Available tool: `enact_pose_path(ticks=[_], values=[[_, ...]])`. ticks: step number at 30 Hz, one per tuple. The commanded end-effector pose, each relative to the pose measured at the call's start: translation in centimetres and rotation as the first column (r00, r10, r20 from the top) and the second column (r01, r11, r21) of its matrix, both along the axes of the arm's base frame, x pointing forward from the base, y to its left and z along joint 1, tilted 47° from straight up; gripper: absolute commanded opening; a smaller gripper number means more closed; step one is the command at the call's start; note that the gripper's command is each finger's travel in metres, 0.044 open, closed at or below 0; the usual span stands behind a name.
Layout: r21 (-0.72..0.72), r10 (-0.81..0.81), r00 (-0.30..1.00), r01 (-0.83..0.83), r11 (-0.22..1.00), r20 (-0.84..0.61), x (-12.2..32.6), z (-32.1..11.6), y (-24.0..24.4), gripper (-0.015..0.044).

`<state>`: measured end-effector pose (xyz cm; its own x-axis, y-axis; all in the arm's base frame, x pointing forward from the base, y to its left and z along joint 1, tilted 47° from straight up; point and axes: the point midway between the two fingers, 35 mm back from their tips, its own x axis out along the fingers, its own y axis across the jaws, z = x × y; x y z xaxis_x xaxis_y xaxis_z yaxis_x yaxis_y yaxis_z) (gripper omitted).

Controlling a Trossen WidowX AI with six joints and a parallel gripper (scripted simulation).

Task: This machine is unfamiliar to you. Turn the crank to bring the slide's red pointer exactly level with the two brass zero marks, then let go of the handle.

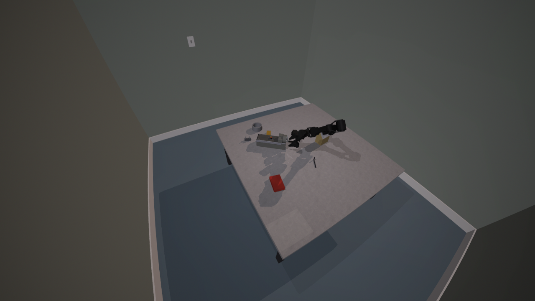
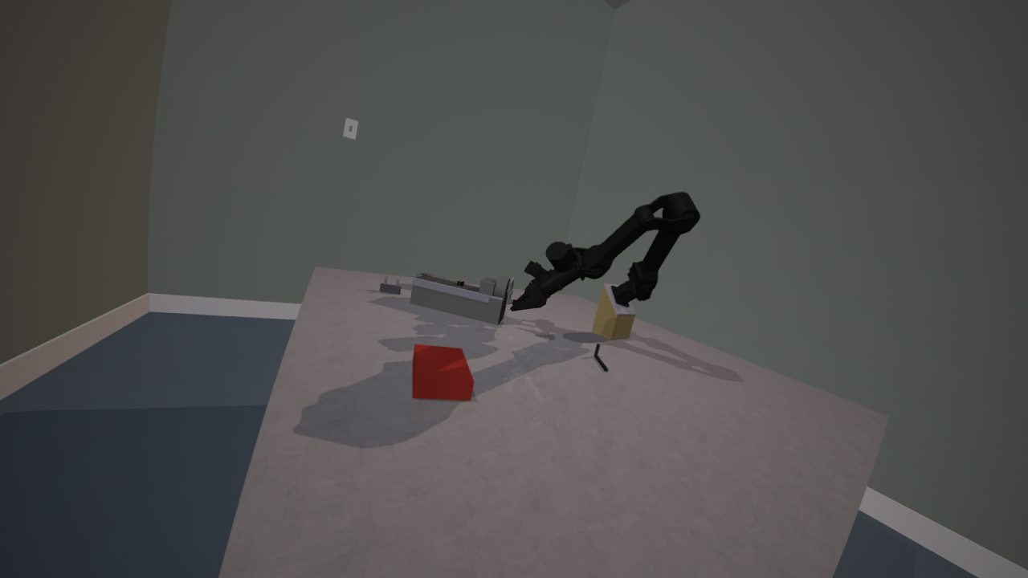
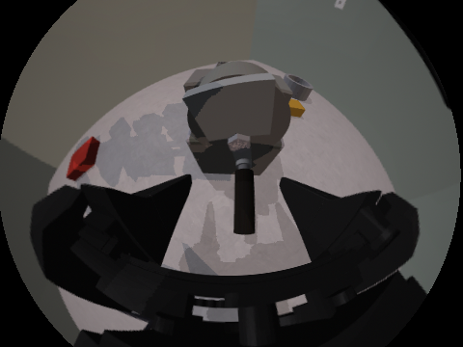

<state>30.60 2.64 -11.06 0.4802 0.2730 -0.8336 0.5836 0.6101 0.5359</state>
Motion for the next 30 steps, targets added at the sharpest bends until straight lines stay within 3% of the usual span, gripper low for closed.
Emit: enact_pose_path(ticks=[1, 6, 23, 30], values=[[-0.001, -0.006, 1.0, 0.006, 1.0, -0.013, -0.58, -0.59, 0.4, 0.044], [0.0, -0.006, 1.0, 0.006, 1.0, -0.013, -0.72, -0.91, 0.76, 0.044], [0.0, -0.006, 1.0, 0.006, 1.0, -0.013, -0.72, -0.91, 0.76, 0.0], [0.0, -0.006, 1.0, 0.006, 1.0, -0.013, -0.63, -0.89, 0.73, 0.0]])
